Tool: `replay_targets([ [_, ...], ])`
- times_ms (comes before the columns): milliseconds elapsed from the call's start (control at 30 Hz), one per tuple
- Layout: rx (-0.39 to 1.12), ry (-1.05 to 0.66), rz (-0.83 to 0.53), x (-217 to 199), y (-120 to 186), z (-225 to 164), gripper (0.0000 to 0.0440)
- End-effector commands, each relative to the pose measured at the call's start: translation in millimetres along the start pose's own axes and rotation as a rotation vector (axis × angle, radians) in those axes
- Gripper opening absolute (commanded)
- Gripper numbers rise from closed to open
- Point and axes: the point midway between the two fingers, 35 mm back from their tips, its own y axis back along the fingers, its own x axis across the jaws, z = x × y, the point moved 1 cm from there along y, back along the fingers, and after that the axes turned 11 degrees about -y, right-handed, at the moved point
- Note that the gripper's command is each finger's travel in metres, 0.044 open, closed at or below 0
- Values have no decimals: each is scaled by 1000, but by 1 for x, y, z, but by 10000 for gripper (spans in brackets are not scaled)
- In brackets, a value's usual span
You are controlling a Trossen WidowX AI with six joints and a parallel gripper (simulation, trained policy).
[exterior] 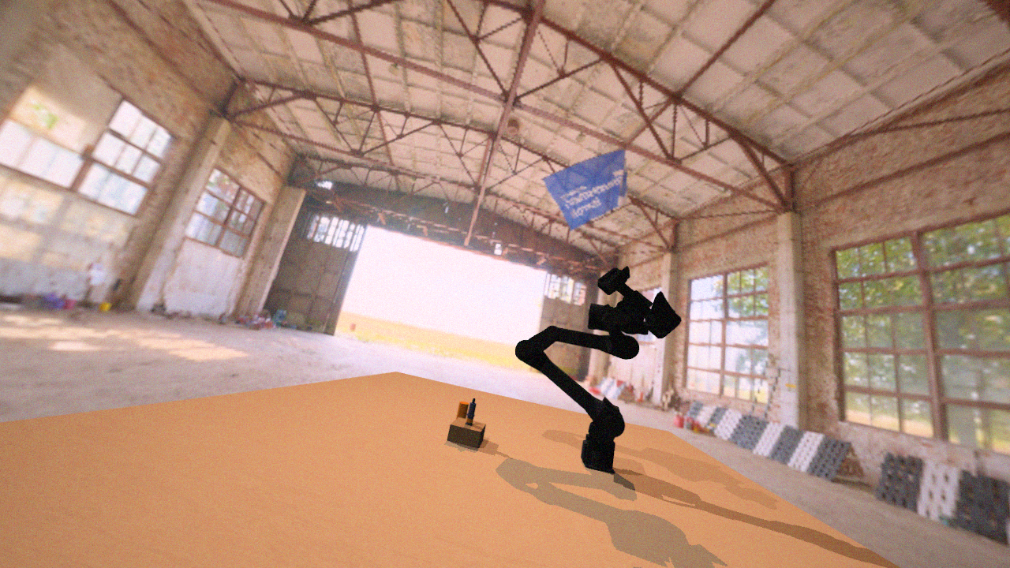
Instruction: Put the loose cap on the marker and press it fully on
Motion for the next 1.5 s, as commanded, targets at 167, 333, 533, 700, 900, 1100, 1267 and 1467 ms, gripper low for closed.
replay_targets([
  [167,17,48,20,5,-3,-7,249],
  [333,39,88,33,8,-6,-15,229],
  [533,64,119,35,12,-9,-24,248],
  [700,84,143,33,16,-11,-31,262],
  [900,107,170,29,20,-14,-39,276],
  [1100,127,199,21,22,-16,-45,287],
  [1267,141,224,13,23,-17,-50,293],
  [1467,155,256,2,24,-19,-54,299],
])
